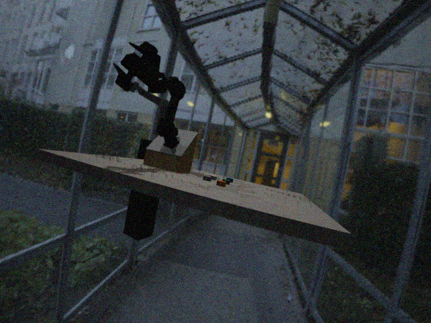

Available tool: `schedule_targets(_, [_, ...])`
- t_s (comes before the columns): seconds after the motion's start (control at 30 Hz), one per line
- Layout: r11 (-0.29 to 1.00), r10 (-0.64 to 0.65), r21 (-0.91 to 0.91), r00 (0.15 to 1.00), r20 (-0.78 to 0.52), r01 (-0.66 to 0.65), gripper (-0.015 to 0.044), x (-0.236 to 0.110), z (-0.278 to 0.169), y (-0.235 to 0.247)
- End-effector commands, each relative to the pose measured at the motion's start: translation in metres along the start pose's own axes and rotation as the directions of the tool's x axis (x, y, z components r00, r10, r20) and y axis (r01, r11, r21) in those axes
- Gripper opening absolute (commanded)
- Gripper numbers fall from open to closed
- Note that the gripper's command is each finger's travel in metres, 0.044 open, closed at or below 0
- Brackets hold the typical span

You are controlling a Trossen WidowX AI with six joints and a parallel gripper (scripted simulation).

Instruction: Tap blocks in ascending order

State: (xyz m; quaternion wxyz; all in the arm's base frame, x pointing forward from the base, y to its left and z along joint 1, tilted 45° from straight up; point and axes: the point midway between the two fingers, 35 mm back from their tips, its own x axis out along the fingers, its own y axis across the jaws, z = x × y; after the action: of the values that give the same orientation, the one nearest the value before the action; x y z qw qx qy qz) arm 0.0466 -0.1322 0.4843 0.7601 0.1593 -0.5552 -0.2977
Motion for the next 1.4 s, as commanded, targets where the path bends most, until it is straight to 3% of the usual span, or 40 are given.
schedule_targets(0.0, [1.000,-0.010,0.002,1.000,-0.009,0.010,0.0400,0.001,-0.002,-0.002])
schedule_targets(0.1, [0.990,-0.139,0.015,0.979,-0.147,0.143,0.0400,0.013,-0.042,-0.034])
schedule_targets(0.23, [0.953,-0.293,-0.041,0.883,-0.366,0.299,0.0400,0.014,-0.111,-0.070])
schedule_targets(0.4, [0.901,-0.424,-0.205,0.674,-0.605,0.383,0.0400,-0.014,-0.199,-0.095])
schedule_targets(0.53, [0.866,-0.494,-0.364,0.468,-0.733,0.343,0.0400,-0.054,-0.259,-0.102])
schedule_targets(0.73, [0.815,-0.580,-0.572,0.140,-0.802,0.099,0.0400,-0.136,-0.327,-0.098])
schedule_targets(0.97, [0.672,-0.710,-0.596,-0.154,-0.687,-0.439,0.0400,-0.250,-0.361,-0.082])
schedule_targets(1.07, [0.543,-0.778,-0.482,-0.196,-0.596,-0.688,0.0400,-0.297,-0.360,-0.074])
schedule_targets(1.2, [0.294,-0.860,-0.233,-0.150,-0.489,-0.927,0.0400,-0.347,-0.347,-0.064])
schedule_targets(1.3, [0.114,-0.891,-0.059,-0.076,-0.448,-0.992,0.0400,-0.370,-0.337,-0.057])
schedule_targets(1.37, [0.100,-0.892,-0.046,-0.069,-0.446,-0.994,0.0400,-0.371,-0.336,-0.057])
